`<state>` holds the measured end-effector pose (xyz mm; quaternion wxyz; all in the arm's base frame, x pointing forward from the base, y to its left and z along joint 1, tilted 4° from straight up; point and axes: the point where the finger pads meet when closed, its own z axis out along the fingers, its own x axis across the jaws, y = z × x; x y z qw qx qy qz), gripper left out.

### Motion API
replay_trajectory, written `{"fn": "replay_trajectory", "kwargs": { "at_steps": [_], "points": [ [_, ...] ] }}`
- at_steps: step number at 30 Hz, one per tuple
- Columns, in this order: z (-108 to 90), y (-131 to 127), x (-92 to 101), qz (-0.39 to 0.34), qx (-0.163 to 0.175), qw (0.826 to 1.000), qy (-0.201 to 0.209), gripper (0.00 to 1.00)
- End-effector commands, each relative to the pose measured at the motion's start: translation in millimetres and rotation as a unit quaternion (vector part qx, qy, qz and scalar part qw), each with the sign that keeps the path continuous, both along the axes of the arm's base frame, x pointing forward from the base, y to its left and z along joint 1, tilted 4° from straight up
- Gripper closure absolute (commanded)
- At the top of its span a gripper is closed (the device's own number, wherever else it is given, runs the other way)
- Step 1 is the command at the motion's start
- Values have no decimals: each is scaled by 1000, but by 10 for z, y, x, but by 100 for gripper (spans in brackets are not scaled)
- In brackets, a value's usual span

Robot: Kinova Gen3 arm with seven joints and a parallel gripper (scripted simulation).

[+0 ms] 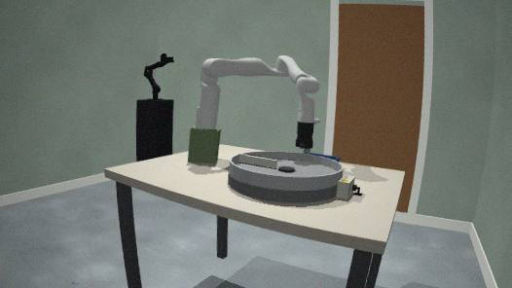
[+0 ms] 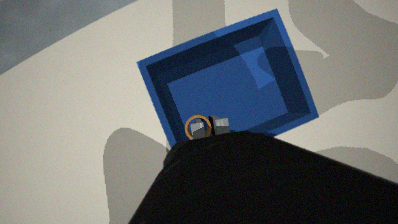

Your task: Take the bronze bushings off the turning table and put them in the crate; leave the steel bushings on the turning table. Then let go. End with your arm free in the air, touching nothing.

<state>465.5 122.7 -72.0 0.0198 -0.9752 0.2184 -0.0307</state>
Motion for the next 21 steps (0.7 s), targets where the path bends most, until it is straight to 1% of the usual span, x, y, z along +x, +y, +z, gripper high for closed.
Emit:
{"fn": "replay_trajectory", "kwargs": {
  "at_steps": [1,6,11,21],
  "points": [
    [5,-2,5,0,0,1000,-1,100],
    [5,-2,5,0,0,1000,-1,100],
    [-79,0,11,0,0,1000,-1,100],
    [-79,0,11,0,0,1000,-1,100]
  ]
}}
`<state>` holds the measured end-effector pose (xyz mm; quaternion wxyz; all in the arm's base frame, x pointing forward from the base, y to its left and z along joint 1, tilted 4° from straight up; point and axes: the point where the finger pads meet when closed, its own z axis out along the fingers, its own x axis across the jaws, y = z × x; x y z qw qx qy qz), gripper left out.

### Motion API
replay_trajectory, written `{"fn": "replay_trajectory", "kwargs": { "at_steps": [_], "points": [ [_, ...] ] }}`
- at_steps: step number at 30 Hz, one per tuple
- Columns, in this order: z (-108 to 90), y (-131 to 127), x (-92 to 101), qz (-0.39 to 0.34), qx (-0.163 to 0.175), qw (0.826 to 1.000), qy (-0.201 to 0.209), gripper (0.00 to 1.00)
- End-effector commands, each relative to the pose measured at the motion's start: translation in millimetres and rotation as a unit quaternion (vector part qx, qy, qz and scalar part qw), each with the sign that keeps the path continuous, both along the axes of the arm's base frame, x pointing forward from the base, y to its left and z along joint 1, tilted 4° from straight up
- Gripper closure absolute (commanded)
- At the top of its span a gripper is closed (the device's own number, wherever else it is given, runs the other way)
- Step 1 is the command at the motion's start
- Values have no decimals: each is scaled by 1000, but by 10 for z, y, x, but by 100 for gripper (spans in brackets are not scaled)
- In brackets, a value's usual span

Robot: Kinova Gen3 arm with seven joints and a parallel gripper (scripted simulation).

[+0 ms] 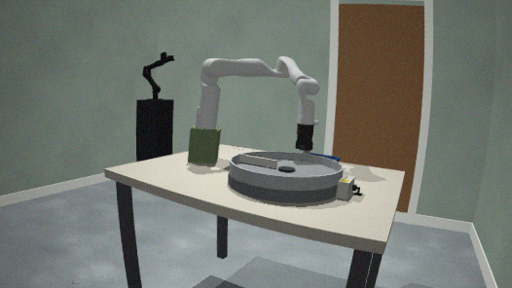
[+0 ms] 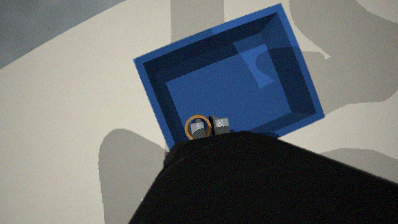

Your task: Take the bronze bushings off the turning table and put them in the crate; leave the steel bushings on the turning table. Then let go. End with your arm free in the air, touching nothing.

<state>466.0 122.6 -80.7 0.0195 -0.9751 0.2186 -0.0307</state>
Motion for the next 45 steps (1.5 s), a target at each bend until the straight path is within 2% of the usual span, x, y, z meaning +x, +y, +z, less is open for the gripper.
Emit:
{"fn": "replay_trajectory", "kwargs": {
  "at_steps": [1,7,36,37,45],
  "points": [
    [7,1,5,0,0,1000,-1,100],
    [-77,3,11,0,0,1000,-1,100],
    [-109,5,14,0,0,1000,-1,100],
    [-109,5,14,0,0,1000,-1,58],
    [-109,5,14,0,0,1000,-1,58]
  ]
}}
